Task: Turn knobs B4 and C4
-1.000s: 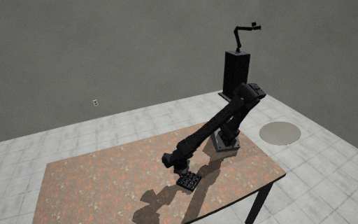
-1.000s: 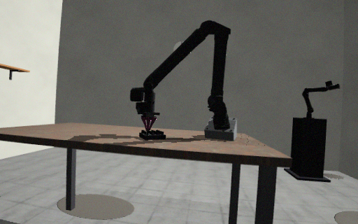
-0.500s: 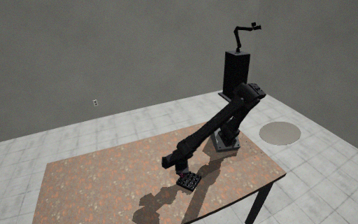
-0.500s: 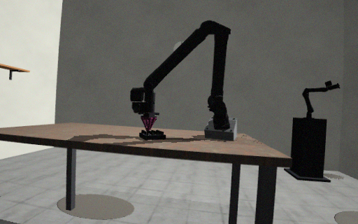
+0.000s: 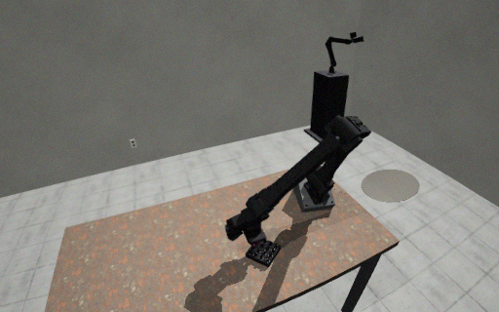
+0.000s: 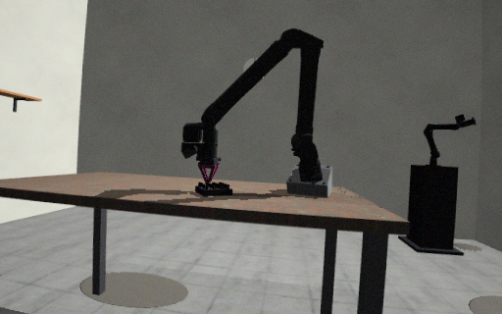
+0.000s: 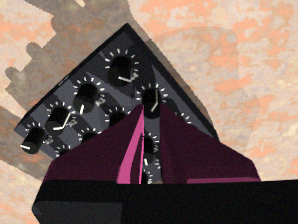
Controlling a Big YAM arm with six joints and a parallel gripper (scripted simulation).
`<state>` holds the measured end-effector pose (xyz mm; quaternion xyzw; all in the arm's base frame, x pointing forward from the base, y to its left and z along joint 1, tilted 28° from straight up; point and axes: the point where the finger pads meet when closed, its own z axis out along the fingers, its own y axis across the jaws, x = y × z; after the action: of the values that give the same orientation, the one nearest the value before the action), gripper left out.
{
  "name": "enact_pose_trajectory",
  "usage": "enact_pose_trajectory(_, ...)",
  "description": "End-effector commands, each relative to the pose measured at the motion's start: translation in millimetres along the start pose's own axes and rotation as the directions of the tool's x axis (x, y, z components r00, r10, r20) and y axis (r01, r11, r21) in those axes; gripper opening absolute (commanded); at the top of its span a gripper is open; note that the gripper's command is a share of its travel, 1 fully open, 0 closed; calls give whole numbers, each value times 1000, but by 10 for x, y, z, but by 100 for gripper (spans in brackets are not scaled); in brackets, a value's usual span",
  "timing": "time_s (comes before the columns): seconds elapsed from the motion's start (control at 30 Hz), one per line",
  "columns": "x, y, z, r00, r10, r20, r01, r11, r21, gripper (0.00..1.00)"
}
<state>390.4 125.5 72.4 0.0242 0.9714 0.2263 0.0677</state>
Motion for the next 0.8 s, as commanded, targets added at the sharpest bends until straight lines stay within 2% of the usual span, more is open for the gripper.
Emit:
enact_pose_trajectory(0.0,-18,67,51,988,-157,-2,157,987,-15,8)
enact_pose_trajectory(0.2,-18,68,51,968,-253,0,253,967,-16,8)
enact_pose_trajectory(0.57,-18,69,51,883,-470,3,470,883,-16,8)
enact_pose_trajectory(0.77,-18,69,51,850,-527,4,527,850,-16,8)
